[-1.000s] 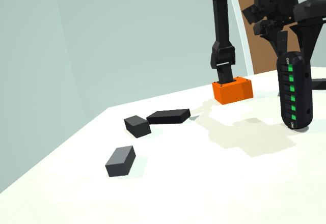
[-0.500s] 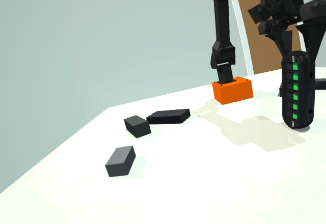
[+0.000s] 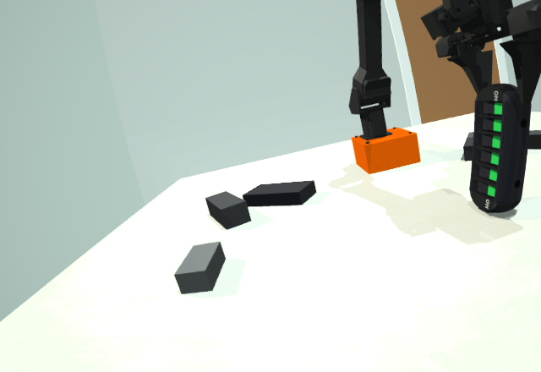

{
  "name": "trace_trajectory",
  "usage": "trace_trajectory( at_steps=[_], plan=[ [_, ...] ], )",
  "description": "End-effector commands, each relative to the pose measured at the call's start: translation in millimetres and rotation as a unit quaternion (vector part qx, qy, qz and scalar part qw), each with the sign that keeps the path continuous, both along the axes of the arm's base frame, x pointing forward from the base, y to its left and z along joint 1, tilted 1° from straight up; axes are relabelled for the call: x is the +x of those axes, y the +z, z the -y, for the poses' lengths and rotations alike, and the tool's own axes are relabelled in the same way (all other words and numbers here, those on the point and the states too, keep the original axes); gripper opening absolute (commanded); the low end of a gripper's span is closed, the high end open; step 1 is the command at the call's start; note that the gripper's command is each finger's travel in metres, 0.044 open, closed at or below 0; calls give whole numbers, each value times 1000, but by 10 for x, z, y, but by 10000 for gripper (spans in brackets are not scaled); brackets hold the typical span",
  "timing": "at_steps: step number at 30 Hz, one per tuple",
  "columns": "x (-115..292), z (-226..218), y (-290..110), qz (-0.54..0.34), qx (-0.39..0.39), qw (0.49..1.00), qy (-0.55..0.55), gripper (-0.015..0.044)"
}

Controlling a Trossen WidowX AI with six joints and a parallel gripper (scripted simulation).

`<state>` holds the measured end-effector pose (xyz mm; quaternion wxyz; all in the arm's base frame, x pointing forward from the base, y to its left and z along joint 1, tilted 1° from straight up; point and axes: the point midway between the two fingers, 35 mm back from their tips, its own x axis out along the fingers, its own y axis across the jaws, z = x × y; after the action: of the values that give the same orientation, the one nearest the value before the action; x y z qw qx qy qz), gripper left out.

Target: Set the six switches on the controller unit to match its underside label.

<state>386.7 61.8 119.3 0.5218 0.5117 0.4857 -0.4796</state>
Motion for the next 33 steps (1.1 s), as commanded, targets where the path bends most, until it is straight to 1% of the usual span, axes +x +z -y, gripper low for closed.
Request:
trace_trajectory(
  at_steps=[1,33],
  plan=[
    [4,-35,-38,-3,1,1000,-2,338],
    [5,-283,-109,-3,2,1000,-2,338]
  ],
)
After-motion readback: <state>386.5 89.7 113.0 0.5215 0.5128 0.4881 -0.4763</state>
